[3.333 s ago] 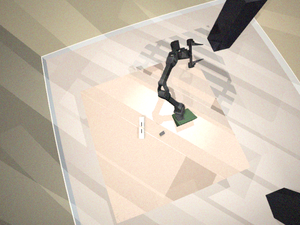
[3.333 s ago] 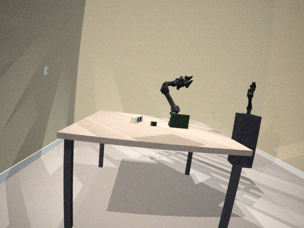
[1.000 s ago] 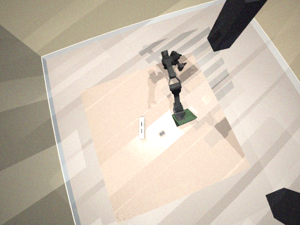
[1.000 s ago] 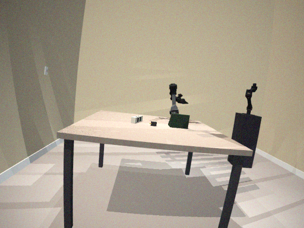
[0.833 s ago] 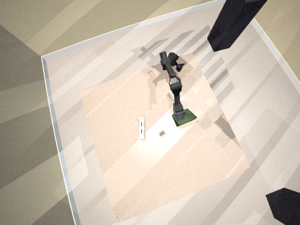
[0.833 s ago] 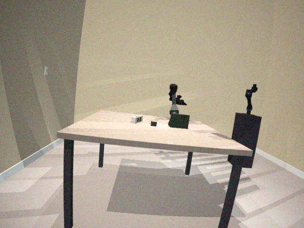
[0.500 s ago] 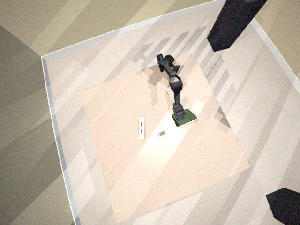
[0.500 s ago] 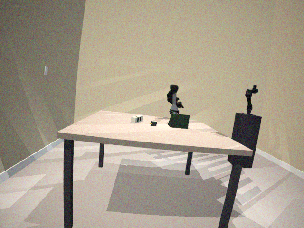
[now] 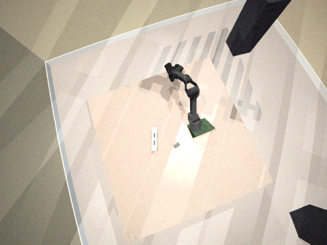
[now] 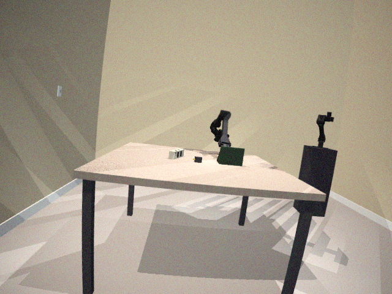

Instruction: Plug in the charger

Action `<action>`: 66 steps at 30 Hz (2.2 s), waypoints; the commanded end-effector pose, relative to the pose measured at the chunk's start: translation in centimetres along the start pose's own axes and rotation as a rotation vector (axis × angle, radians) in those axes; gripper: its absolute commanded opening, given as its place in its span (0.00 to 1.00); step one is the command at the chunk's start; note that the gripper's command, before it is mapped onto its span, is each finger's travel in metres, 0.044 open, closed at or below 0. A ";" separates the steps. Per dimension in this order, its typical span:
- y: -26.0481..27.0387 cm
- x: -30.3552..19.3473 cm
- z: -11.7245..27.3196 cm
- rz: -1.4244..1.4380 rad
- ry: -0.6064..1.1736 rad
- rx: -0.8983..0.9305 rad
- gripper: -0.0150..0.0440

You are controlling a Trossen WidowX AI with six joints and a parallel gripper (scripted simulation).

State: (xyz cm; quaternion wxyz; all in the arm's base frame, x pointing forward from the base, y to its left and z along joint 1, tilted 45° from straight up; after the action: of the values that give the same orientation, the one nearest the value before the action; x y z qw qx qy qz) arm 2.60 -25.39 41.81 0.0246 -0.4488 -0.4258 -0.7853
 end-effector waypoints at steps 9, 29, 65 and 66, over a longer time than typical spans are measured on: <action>0.9 -4.5 2.3 0.155 0.160 0.100 1.00; 1.3 -10.9 7.6 0.389 0.377 0.274 1.00; -3.2 -19.9 19.6 0.852 0.689 0.600 1.00; -3.4 -20.1 20.0 0.865 0.696 0.609 1.00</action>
State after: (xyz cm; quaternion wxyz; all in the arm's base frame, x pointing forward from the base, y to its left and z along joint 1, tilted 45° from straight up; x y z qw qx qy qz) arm 25.81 -17.58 30.73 0.5710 -0.2800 -0.3885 -0.6669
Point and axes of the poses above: the point midway between the two fingers, 35 mm back from their tips, its own z axis back along the fingers, its own y axis across the jaws, x = y × z, the point moved 10 cm from there along z, back along the fingers, and after that the axes turned 9 degrees about -z, right-handed, at the moved point
